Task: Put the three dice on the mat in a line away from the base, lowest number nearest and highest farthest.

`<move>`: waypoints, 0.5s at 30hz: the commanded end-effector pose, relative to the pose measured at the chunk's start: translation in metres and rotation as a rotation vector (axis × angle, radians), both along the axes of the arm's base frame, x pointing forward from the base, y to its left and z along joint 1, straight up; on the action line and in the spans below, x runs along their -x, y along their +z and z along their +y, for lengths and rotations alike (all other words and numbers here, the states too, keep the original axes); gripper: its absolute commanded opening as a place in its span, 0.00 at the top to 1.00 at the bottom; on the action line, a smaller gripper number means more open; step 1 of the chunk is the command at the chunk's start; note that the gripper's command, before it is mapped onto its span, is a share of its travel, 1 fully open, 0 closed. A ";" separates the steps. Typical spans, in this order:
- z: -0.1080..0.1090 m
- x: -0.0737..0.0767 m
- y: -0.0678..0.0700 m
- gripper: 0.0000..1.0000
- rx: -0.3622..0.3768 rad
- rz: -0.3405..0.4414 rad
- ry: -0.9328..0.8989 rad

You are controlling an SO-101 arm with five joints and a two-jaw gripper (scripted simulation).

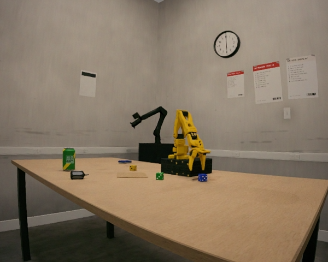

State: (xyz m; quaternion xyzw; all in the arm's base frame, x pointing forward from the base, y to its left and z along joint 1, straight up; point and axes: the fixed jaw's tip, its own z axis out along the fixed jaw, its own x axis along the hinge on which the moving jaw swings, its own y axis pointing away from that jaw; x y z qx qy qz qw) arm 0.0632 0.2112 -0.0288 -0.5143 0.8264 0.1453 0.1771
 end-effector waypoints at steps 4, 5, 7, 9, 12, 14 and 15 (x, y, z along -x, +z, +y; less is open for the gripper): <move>-0.002 0.000 -0.002 0.65 0.017 0.003 0.006; -0.002 0.000 -0.002 0.65 0.017 0.003 0.006; -0.002 0.000 -0.002 0.65 0.017 0.003 0.006; -0.002 0.000 -0.002 0.65 0.017 0.003 0.006; -0.004 0.001 -0.002 0.65 0.015 0.002 0.006; -0.007 0.002 -0.002 0.65 0.013 0.002 0.005; -0.009 0.003 -0.002 0.65 0.012 0.002 0.005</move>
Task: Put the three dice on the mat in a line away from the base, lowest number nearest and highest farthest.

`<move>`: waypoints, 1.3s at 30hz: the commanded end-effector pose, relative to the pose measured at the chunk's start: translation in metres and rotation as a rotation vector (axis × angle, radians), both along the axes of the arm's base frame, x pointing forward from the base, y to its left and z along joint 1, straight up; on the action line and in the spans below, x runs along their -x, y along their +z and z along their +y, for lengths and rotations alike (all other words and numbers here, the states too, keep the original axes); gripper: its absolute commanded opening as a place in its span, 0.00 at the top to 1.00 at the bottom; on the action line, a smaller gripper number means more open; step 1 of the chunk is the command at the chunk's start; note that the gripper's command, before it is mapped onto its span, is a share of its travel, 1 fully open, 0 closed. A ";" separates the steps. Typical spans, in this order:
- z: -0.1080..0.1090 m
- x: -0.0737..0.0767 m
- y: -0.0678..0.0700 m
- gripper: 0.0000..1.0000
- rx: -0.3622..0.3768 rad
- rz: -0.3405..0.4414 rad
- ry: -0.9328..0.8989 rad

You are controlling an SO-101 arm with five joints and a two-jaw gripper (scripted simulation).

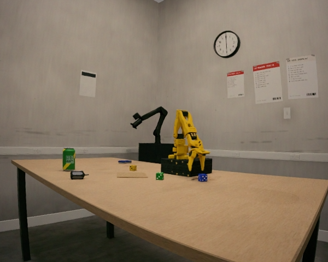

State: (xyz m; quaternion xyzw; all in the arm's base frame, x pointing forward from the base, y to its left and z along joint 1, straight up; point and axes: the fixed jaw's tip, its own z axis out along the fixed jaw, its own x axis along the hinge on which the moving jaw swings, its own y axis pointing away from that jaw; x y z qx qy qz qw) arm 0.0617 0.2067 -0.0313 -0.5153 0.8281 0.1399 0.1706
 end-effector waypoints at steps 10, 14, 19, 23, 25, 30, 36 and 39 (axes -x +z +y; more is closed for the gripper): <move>-0.027 0.009 0.002 0.65 -0.021 -0.007 0.004; -0.037 0.013 0.002 0.65 -0.028 -0.009 0.003; -0.044 0.016 0.001 0.65 -0.033 -0.009 0.002; -0.045 0.016 0.001 0.65 -0.034 -0.010 0.002; -0.045 0.016 0.001 0.65 -0.034 -0.010 0.002; -0.043 0.015 0.004 0.65 -0.050 -0.015 0.002; -0.028 0.010 0.020 0.65 -0.158 -0.051 0.002; -0.018 0.007 0.034 0.65 -0.241 -0.079 0.003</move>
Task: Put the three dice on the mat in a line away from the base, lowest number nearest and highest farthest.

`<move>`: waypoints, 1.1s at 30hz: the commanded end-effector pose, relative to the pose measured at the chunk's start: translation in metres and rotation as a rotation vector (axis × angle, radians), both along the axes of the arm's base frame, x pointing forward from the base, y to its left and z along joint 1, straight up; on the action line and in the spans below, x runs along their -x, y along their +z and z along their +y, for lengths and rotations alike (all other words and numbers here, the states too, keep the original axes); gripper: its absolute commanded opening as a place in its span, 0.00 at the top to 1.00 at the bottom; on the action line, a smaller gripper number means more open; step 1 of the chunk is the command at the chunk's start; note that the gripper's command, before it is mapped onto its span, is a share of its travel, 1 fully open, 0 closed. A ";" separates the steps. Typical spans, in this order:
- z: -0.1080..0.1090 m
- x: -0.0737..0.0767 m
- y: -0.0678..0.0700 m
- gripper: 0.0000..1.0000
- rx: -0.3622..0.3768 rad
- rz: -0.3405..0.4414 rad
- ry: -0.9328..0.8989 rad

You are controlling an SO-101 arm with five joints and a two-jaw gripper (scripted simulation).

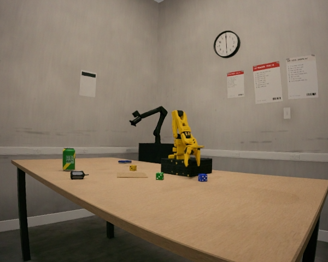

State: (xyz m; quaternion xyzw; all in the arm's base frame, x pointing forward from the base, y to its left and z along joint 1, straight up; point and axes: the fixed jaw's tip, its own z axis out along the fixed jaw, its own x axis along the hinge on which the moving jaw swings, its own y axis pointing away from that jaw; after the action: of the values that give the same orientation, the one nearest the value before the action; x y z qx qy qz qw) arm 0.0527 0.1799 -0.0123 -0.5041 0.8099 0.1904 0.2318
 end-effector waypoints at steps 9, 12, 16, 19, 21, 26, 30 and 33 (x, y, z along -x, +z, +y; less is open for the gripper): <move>0.028 -0.008 0.051 0.65 -0.275 -0.090 0.003; 0.032 -0.010 0.061 0.65 -0.325 -0.107 0.003; 0.033 -0.010 0.066 0.65 -0.351 -0.115 0.003; 0.033 -0.010 0.066 0.65 -0.352 -0.116 0.003; 0.033 -0.010 0.066 0.65 -0.352 -0.116 0.003; 0.033 -0.012 0.066 0.65 -0.350 -0.116 -0.003; 0.033 -0.016 0.067 0.65 -0.345 -0.118 -0.023; 0.032 -0.023 0.067 0.65 -0.338 -0.121 -0.052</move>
State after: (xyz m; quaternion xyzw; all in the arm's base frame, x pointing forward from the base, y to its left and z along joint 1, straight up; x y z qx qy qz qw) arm 0.0689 0.2124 0.0527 -0.4591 0.7565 0.2918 0.3631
